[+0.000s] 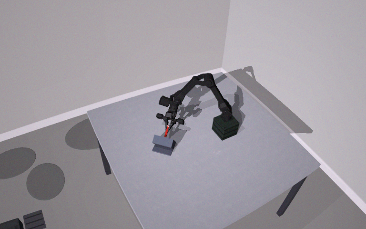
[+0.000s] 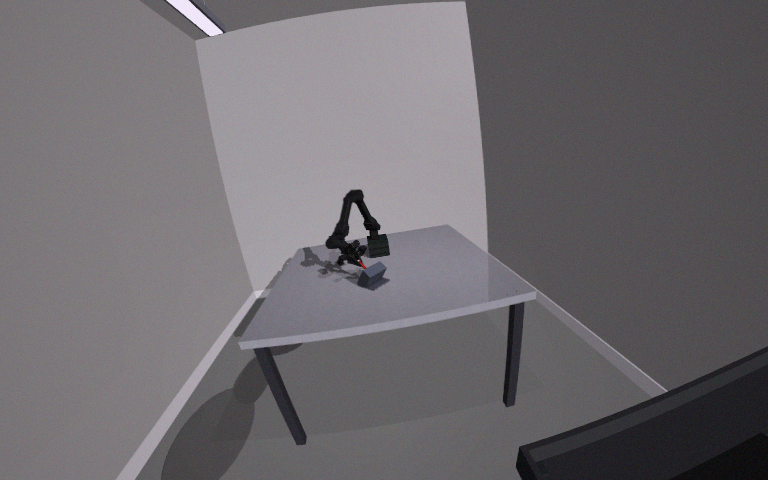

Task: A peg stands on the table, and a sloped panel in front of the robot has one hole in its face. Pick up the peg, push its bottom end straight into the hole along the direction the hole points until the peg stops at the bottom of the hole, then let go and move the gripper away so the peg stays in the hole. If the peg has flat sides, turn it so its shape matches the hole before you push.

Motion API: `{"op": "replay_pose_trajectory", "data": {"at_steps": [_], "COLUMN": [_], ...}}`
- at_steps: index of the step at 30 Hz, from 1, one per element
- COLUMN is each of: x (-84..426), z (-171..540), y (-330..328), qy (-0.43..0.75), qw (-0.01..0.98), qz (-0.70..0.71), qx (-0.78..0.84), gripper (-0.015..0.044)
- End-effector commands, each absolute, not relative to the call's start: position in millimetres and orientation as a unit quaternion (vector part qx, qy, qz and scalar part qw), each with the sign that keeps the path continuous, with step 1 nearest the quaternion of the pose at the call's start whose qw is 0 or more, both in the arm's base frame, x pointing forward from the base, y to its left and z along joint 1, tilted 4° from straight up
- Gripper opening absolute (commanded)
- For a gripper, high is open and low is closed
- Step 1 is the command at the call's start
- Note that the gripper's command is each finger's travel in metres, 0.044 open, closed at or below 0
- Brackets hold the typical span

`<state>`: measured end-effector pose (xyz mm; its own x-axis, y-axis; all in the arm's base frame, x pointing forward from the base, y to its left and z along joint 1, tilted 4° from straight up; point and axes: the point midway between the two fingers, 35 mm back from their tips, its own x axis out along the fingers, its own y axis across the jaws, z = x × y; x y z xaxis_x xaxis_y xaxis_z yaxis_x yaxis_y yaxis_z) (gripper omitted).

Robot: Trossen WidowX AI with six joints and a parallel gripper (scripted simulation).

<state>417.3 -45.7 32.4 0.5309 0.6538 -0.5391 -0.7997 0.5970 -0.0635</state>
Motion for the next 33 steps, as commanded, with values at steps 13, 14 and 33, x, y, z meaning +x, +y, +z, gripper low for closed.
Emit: {"op": "replay_pose_trajectory", "data": {"at_steps": [13,14,33], "x": [417.2,417.1,413.1], "z": [32.9,32.8,28.0], "y": [-46.2,-46.2,-45.1], "qy": [0.238,0.238,0.238], "qw": [0.862,0.861,0.861], "qz": [0.422,0.422,0.422], "qx": [-0.154,-0.154,-0.154], "gripper": [0.0,0.0,0.0]}}
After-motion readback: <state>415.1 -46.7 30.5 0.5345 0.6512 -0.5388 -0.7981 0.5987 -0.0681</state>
